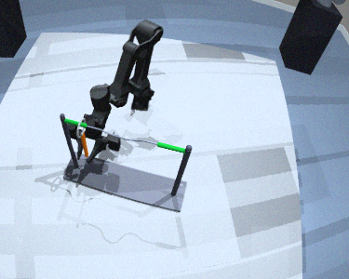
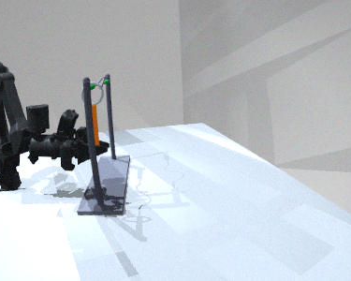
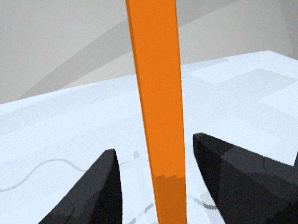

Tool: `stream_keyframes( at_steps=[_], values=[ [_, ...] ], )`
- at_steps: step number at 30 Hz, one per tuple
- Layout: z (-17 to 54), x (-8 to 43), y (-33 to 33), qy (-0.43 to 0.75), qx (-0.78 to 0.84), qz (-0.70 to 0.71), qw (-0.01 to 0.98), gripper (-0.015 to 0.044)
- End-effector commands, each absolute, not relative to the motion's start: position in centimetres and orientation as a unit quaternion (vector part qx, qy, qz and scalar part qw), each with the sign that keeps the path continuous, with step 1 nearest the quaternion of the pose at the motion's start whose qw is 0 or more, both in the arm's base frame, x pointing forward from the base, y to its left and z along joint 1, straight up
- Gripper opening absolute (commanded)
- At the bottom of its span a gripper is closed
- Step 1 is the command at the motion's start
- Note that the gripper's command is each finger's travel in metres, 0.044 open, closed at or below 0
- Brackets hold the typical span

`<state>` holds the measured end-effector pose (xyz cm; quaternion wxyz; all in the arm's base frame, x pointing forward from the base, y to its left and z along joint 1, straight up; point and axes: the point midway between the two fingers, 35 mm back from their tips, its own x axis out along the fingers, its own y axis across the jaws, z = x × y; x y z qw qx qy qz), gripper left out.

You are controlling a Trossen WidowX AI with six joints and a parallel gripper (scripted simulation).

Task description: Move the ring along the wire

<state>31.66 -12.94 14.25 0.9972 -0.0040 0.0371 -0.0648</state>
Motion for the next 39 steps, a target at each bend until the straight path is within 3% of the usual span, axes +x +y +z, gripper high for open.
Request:
stream_keyframes(
  at_steps=[1, 24, 36, 39],
  values=[
    [14.05, 32.45, -13.0, 0.036, -0.001, -0.066, 0.997, 0.016],
    [13.98, 32.68, -13.0, 0.036, -0.001, -0.066, 0.997, 0.016],
    [13.94, 32.66, -12.95, 0.037, -0.004, -0.064, 0.997, -0.015],
    [13.94, 32.66, -12.95, 0.037, -0.004, -0.064, 0.997, -0.015]
  ],
)
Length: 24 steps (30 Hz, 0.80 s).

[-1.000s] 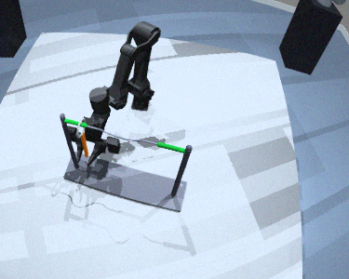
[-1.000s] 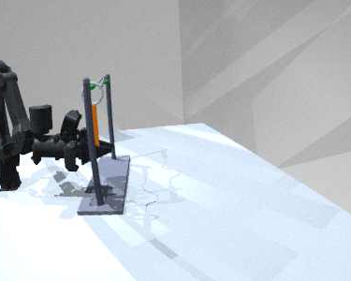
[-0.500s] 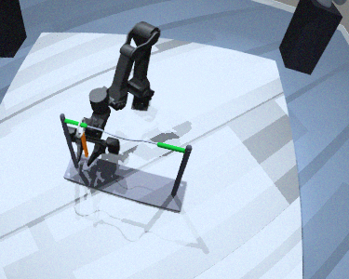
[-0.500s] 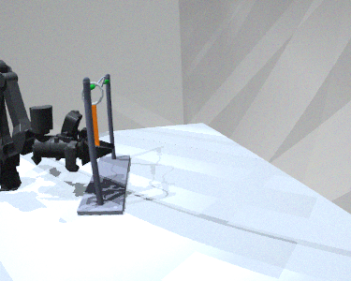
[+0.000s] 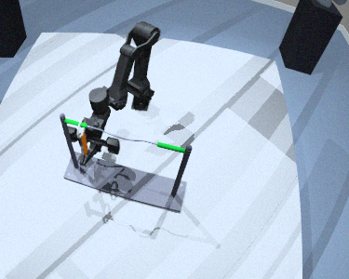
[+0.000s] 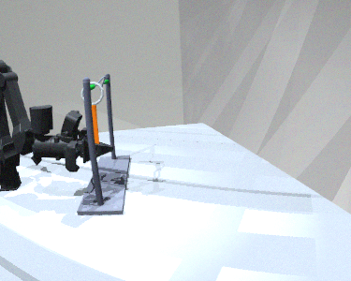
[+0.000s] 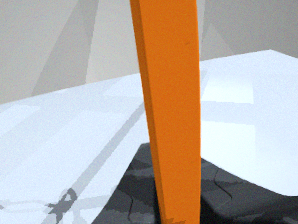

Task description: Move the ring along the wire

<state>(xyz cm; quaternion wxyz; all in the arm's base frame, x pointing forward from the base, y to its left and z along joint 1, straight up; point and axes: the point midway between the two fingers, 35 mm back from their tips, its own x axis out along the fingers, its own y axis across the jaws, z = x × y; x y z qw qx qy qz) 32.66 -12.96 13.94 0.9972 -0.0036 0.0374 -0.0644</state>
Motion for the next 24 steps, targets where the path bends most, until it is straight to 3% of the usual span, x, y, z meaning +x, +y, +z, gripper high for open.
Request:
stream_keyframes(
  at_steps=[1, 24],
  values=[
    [13.9, 32.7, -13.0, 0.037, -0.004, -0.064, 0.997, -0.015],
    [15.6, 32.6, -13.2, 0.037, -0.002, -0.066, 0.997, -0.015]
  ],
)
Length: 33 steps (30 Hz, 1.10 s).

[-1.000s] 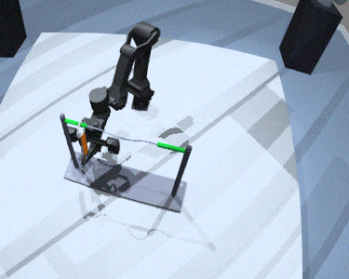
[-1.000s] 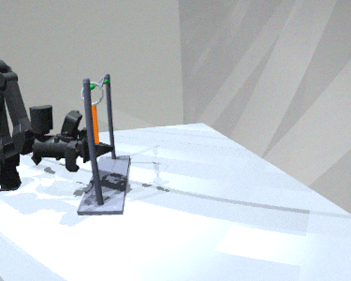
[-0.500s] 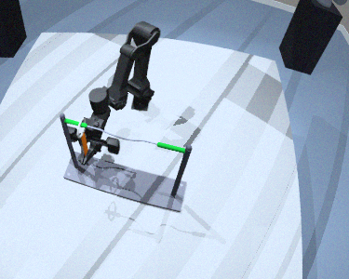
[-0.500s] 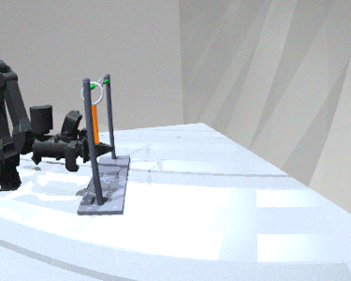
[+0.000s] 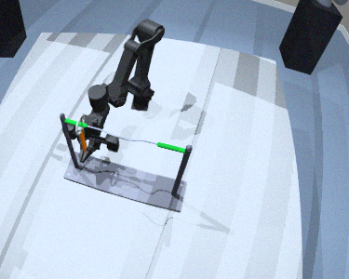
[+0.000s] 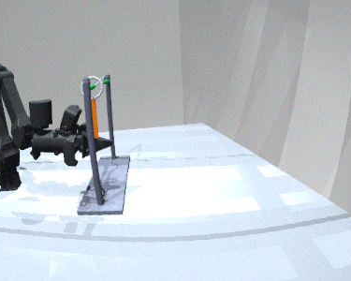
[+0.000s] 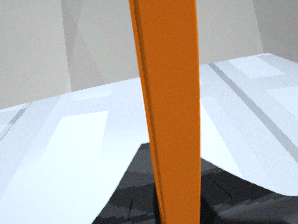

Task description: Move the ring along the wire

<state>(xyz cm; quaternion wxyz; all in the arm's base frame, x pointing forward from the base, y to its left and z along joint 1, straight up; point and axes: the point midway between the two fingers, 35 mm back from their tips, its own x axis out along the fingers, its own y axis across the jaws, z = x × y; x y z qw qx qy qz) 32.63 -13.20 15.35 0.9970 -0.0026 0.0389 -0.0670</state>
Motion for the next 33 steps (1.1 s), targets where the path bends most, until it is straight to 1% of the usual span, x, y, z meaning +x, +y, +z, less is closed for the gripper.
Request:
stream_keyframes(
  at_steps=[1, 15, 33],
  values=[
    [15.6, 32.6, -13.2, 0.037, -0.002, -0.066, 0.997, -0.015],
    [15.6, 32.6, -13.1, 0.037, -0.002, -0.066, 0.997, -0.015],
    [15.6, 32.9, -11.3, 0.037, 0.0, -0.066, 0.997, -0.015]
  ],
)
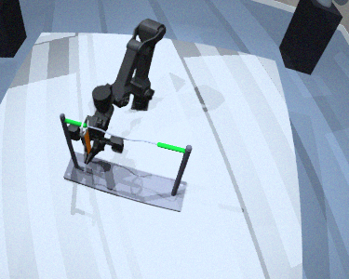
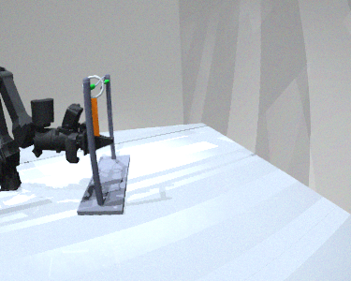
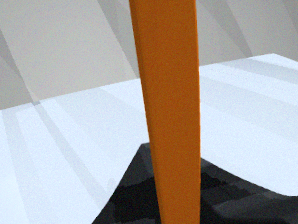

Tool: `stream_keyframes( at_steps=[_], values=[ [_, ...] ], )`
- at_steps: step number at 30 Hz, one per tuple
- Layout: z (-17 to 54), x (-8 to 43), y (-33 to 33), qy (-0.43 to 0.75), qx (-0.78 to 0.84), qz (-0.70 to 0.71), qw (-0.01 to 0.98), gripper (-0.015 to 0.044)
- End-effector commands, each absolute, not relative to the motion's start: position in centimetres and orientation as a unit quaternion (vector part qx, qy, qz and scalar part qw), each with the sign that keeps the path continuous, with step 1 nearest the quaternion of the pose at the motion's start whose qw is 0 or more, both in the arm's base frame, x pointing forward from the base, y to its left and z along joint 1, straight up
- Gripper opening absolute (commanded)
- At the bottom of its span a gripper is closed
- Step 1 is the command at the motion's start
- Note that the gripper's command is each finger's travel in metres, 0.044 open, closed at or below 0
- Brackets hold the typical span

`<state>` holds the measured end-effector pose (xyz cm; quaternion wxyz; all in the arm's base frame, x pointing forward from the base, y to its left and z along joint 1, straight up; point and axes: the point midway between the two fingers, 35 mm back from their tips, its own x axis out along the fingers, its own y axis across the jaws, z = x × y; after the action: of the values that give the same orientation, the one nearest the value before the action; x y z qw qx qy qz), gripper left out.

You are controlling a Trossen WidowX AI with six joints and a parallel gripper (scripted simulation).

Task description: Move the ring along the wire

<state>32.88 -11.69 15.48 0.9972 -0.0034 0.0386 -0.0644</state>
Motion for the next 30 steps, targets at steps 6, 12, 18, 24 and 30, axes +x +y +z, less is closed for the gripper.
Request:
stream_keyframes(
  at_steps=[6, 12, 18, 24, 30],
  values=[
    [15.6, 33.0, -10.7, 0.037, 0.001, -0.066, 0.997, -0.015],
    [15.6, 33.1, -10.0, 0.036, 0.006, -0.069, 0.997, -0.015],
    [15.6, 33.0, -9.4, 0.041, 0.014, -0.074, 0.996, -0.015],
    [15.6, 32.5, -8.7, 0.068, 0.027, -0.08, 0.994, -0.015],
    [15.8, 31.7, -7.4, 0.109, 0.055, -0.091, 0.988, -0.015]
  ],
)
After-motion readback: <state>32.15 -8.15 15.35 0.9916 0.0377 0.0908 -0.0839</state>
